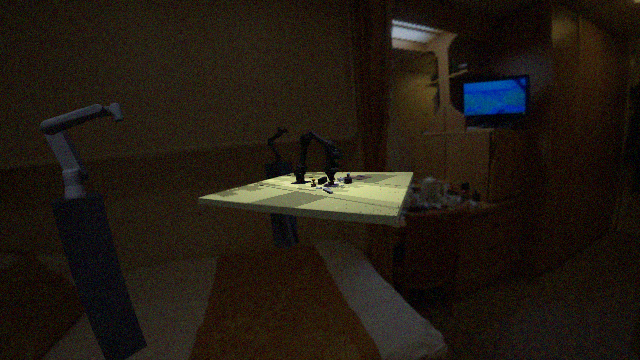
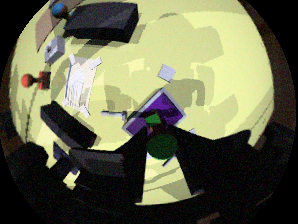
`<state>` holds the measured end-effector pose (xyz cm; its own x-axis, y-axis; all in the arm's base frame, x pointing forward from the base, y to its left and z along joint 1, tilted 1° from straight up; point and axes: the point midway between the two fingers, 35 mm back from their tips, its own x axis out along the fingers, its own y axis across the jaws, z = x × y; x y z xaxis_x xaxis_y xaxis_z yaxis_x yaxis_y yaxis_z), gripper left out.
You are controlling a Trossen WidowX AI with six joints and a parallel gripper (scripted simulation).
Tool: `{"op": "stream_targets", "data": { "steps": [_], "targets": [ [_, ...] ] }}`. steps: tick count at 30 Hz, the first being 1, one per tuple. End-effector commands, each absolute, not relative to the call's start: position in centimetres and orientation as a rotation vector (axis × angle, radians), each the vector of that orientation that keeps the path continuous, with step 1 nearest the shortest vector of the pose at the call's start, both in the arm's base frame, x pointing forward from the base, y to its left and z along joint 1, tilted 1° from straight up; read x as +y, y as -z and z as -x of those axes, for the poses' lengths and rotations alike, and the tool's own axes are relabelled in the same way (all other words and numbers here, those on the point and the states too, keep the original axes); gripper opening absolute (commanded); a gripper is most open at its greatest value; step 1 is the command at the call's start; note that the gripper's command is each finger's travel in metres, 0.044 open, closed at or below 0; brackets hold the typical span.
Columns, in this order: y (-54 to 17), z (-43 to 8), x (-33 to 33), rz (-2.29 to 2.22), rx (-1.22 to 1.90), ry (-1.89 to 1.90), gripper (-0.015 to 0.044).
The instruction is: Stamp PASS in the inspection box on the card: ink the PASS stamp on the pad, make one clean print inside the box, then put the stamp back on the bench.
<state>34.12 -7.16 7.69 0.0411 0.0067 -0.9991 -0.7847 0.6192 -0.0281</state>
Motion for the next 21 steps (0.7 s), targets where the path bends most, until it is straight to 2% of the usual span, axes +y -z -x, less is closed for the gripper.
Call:
{"op": "stream_targets", "data": {
  "steps": [1,21],
  "targets": [
    [-7.8,-34.1,-7.2,0.709,1.415,-0.693,0.0],
    [-9.1,-34.1,-7.2,0.709,1.415,-0.693,0.0]
  ]
}}
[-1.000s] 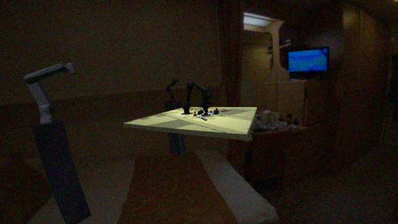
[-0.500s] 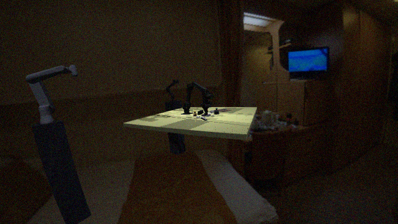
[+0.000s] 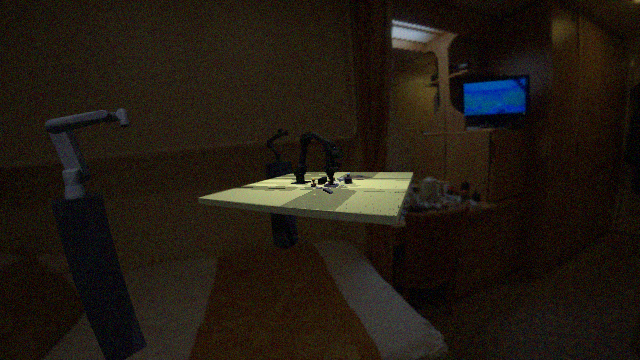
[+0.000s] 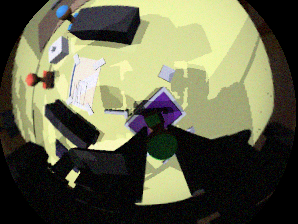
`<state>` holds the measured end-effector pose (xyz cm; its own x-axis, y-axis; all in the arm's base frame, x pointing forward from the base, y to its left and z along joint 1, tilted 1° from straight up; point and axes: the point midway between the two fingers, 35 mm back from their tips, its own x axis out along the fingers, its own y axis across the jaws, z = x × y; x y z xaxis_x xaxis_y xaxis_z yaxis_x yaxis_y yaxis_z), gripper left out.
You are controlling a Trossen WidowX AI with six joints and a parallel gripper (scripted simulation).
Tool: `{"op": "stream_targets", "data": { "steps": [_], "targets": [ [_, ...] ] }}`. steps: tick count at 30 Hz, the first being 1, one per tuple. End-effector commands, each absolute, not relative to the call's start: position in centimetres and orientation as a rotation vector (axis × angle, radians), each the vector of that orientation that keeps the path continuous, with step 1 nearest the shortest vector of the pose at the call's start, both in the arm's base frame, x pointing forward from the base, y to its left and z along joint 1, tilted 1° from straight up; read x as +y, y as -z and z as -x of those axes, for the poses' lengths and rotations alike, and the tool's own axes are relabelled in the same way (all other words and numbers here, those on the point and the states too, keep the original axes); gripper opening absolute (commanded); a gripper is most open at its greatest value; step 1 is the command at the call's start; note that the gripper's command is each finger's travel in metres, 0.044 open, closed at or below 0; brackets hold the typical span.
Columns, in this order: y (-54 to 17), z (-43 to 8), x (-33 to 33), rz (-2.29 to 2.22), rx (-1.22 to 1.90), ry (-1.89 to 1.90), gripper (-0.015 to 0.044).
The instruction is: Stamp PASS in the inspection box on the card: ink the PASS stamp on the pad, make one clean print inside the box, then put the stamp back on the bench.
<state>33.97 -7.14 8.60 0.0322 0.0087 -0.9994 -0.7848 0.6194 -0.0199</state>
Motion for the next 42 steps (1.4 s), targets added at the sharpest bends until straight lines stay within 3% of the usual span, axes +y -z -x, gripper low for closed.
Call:
{"op": "stream_targets", "data": {
  "steps": [1,29,42],
  "targets": [
    [-9.3,-34.1,-7.2,0.709,1.415,-0.693,0.0],
    [-13.4,-33.9,-7.1,0.706,1.416,-0.69,0.0],
    [-13.5,-32.1,-1.9,0.48,1.478,-0.48,0.0]
  ]
}}
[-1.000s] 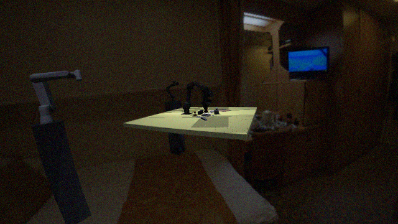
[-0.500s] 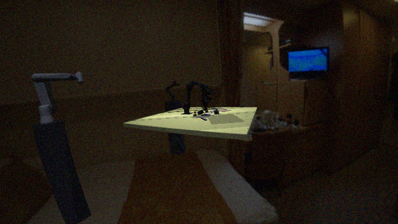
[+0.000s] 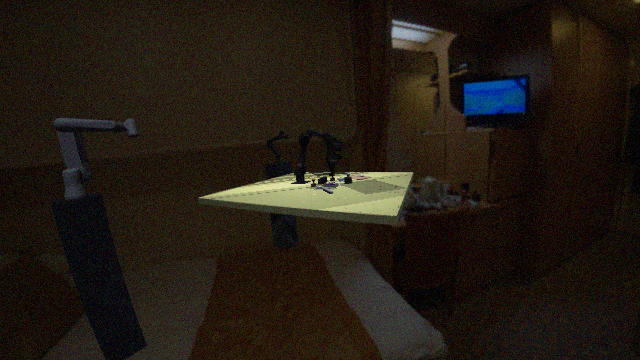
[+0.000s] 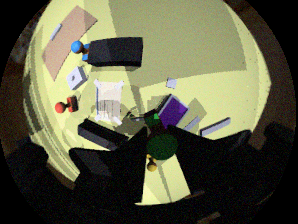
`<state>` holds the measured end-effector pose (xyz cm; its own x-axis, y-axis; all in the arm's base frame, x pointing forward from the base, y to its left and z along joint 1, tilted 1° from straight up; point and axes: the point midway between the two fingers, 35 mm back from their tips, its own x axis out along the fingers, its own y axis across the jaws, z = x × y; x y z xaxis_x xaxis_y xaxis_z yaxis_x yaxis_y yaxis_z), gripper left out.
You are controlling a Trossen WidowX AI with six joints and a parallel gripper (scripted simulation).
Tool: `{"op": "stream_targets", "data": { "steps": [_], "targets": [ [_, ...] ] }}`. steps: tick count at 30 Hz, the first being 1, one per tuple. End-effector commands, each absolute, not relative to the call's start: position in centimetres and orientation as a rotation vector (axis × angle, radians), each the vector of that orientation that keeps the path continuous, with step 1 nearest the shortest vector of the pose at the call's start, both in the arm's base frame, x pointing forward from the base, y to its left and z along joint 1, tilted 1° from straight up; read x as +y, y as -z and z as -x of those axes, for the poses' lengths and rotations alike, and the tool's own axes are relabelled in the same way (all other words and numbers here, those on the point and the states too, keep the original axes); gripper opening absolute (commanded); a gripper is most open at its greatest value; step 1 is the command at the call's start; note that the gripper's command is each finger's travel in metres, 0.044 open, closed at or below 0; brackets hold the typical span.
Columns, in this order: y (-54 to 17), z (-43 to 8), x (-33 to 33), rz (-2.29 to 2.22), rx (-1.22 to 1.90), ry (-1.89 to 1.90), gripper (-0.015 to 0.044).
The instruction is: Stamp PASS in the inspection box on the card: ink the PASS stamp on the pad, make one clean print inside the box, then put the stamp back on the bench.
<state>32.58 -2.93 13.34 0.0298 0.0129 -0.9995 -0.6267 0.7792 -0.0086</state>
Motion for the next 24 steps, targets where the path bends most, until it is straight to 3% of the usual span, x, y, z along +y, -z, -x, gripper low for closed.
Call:
{"op": "stream_targets", "data": {
  "steps": [1,24],
  "targets": [
    [-13.5,-31.9,-1.6,0.462,1.482,-0.463,0.0],
    [-13.2,-26.7,6.0,0.041,1.537,-0.068,0.0]
  ]
}}
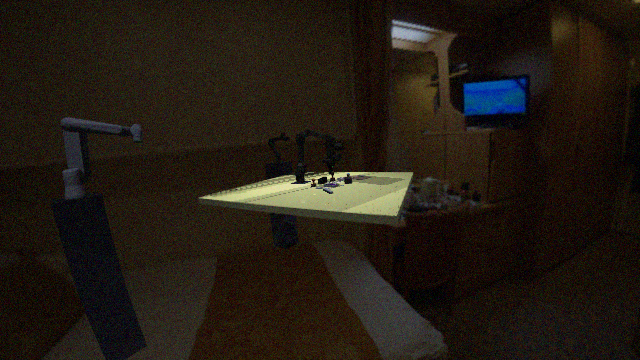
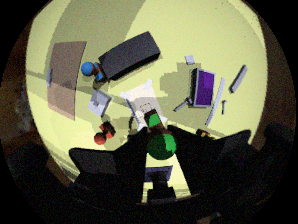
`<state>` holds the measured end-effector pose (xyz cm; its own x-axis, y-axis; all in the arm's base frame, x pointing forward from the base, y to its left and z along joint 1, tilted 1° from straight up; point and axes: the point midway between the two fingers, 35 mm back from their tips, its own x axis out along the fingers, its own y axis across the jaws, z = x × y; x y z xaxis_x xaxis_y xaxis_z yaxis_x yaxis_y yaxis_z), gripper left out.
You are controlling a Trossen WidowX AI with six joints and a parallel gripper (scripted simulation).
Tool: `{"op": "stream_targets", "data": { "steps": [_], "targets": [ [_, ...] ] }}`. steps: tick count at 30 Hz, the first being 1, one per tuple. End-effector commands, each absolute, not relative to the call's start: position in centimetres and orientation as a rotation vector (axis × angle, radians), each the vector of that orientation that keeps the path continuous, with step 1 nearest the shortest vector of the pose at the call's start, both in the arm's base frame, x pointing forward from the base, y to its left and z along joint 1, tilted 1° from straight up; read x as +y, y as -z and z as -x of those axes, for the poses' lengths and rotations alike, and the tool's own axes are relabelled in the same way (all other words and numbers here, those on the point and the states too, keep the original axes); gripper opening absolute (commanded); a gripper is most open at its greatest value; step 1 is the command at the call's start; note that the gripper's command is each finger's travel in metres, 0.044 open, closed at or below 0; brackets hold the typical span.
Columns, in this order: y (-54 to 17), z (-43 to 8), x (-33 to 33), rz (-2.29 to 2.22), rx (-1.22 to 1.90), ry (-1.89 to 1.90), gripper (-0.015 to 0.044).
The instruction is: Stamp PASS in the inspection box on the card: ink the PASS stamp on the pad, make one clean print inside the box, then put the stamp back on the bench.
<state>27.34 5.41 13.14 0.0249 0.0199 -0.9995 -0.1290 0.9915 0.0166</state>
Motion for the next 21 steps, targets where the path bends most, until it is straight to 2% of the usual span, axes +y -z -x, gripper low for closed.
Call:
{"op": "stream_targets", "data": {
  "steps": [1,21],
  "targets": [
    [-13.2,-26.5,6.2,0.032,1.538,-0.059,0.0],
    [-12.0,-26.7,6.3,0.029,1.537,-0.056,0.0]
  ]
}}
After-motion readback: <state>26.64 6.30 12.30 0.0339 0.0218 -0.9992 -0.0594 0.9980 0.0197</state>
